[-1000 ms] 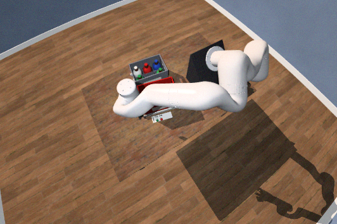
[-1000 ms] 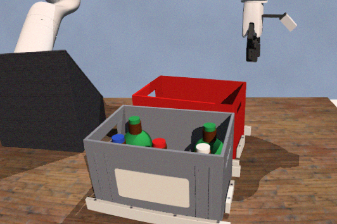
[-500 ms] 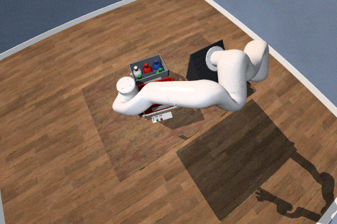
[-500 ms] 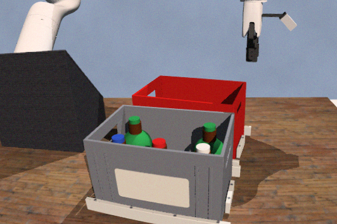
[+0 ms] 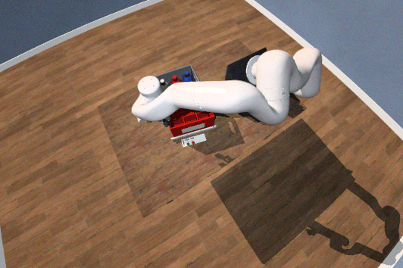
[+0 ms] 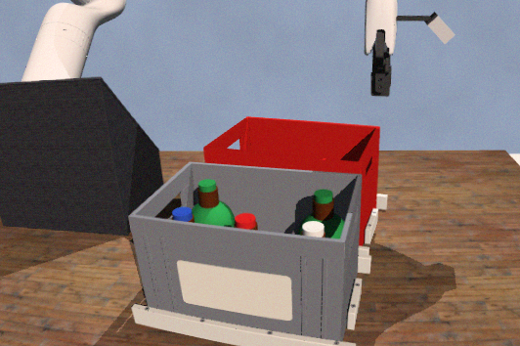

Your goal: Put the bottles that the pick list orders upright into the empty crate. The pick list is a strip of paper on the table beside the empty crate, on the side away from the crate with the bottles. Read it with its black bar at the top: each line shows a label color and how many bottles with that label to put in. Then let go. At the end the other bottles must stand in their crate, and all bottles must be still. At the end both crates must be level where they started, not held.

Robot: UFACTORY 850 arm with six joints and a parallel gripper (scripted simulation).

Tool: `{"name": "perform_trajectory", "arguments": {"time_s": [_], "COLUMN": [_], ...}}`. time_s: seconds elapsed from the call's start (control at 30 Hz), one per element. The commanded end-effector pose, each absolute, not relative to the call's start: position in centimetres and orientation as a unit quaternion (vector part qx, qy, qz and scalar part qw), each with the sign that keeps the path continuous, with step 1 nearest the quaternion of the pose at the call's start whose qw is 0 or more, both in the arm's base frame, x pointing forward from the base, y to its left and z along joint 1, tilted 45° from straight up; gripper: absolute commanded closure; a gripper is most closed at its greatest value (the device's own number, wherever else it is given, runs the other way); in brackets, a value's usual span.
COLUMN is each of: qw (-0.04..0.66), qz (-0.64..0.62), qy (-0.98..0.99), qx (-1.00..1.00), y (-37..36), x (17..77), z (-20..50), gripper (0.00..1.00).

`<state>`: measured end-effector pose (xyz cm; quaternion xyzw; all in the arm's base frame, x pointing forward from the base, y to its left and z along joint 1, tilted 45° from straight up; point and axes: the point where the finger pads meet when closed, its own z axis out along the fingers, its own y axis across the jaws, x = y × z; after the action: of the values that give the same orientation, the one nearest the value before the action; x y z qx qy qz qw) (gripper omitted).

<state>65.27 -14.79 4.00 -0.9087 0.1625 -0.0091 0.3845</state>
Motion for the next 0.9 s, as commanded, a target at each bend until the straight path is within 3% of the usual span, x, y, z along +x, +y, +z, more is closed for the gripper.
{"name": "perform_trajectory", "arguments": {"time_s": [0.0, 0.87], "qw": [0.384, 0.384], "qz": [-0.010, -0.010], "qy": [0.163, 0.163], "qx": [-0.909, -0.909], "y": [-16.6, -24.9], "x": [64.1, 58.5], "z": [2.9, -2.8], "gripper": [0.35, 0.35]}}
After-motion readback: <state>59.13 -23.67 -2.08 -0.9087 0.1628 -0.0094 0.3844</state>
